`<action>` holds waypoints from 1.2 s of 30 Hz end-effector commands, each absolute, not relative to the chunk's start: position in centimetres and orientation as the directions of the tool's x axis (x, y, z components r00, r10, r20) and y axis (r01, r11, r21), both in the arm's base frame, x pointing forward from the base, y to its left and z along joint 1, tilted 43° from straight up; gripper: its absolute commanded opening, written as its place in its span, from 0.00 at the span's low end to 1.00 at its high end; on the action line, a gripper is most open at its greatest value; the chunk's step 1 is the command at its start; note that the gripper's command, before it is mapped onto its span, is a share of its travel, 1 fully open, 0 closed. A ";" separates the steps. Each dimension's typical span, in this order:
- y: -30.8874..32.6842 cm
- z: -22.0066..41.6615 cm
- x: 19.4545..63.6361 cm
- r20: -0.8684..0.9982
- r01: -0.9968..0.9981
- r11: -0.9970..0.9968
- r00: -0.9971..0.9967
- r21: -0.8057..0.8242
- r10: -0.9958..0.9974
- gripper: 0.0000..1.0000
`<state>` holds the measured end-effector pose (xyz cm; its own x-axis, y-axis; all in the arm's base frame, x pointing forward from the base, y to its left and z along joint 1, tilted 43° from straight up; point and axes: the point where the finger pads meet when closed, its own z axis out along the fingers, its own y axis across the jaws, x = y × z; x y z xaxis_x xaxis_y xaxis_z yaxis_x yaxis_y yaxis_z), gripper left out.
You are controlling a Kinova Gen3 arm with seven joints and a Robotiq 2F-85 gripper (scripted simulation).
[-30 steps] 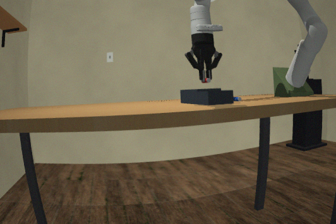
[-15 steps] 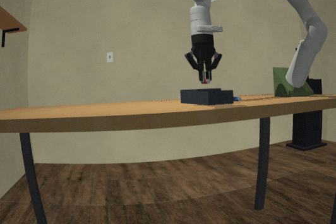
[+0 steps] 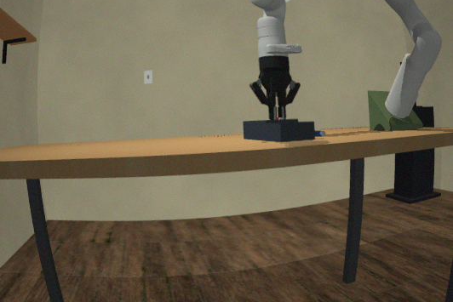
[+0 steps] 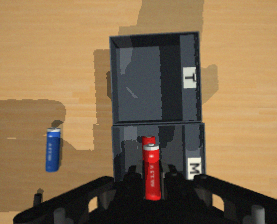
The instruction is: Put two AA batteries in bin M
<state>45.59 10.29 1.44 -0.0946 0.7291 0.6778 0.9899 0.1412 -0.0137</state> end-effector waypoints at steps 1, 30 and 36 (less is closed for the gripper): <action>10.6 1.0 45.4 0.679 0.990 0.142 -0.093 -0.017 0.729 0.09; 10.7 0.9 45.4 0.679 0.990 0.142 -0.093 -0.017 0.729 0.29; 10.6 1.1 45.4 0.679 0.990 0.142 -0.093 -0.017 0.729 0.29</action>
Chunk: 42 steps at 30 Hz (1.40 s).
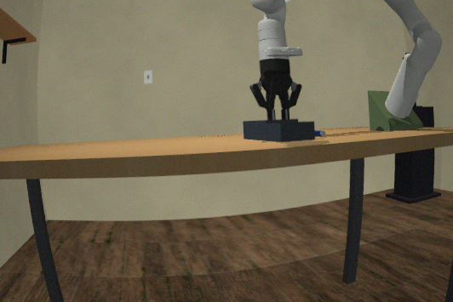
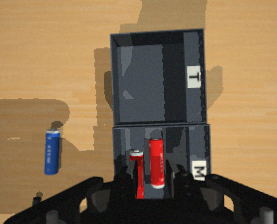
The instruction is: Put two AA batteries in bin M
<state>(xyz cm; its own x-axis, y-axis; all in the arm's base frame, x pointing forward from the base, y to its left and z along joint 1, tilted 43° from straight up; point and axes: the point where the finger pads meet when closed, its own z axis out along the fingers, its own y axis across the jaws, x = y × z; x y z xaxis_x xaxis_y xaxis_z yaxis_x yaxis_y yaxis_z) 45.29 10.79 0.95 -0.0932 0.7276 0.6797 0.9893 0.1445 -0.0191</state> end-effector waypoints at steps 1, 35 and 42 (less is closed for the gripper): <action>10.5 1.2 45.4 0.679 0.990 0.142 -0.093 -0.017 0.729 0.29; 7.7 4.3 45.9 0.679 0.990 0.142 -0.093 -0.017 0.729 1.00; 5.9 6.3 46.2 0.679 0.990 0.142 -0.093 -0.017 0.729 1.00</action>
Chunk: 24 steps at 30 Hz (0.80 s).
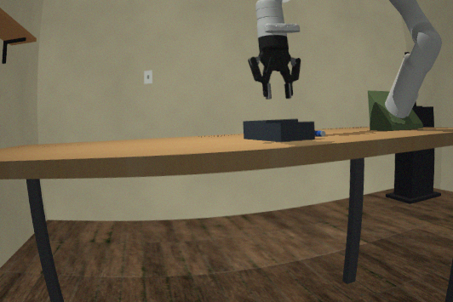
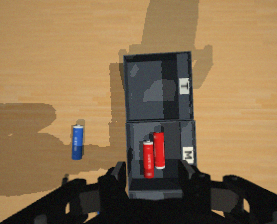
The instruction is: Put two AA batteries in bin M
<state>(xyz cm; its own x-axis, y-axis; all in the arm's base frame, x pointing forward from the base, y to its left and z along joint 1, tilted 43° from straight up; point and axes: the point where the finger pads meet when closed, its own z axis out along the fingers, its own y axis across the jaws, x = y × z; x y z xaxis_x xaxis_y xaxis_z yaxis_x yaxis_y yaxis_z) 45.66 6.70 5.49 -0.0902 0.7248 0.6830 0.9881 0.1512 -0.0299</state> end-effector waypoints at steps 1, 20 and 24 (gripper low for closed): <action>5.6 6.6 46.3 0.679 0.990 0.142 -0.093 -0.017 0.729 1.00; 1.0 11.6 47.0 0.679 0.990 0.142 -0.093 -0.017 0.729 1.00; 0.5 12.2 47.1 0.679 0.990 0.142 -0.093 -0.017 0.729 1.00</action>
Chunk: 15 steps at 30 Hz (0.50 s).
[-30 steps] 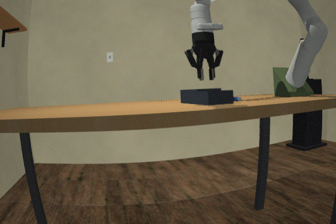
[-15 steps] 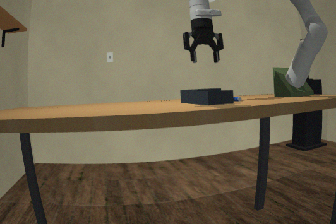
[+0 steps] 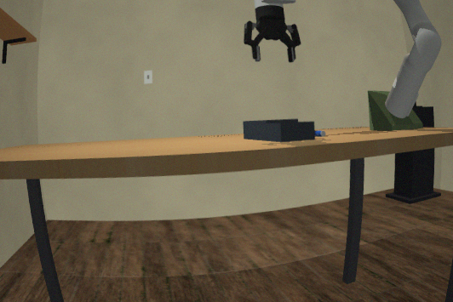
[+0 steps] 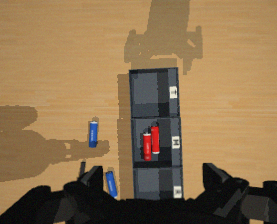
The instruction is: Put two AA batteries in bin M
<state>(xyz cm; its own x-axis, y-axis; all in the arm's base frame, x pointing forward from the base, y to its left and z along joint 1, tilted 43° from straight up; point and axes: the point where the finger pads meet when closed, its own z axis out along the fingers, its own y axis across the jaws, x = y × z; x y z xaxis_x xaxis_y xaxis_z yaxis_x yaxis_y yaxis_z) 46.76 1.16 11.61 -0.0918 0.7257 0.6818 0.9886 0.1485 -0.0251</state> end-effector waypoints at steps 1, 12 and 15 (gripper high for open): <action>0.2 12.5 47.1 0.679 0.990 0.142 -0.093 -0.017 0.729 1.00; -0.5 13.3 47.3 0.679 0.990 0.142 -0.093 -0.017 0.729 1.00; -0.5 13.3 47.3 0.679 0.990 0.142 -0.093 -0.017 0.729 1.00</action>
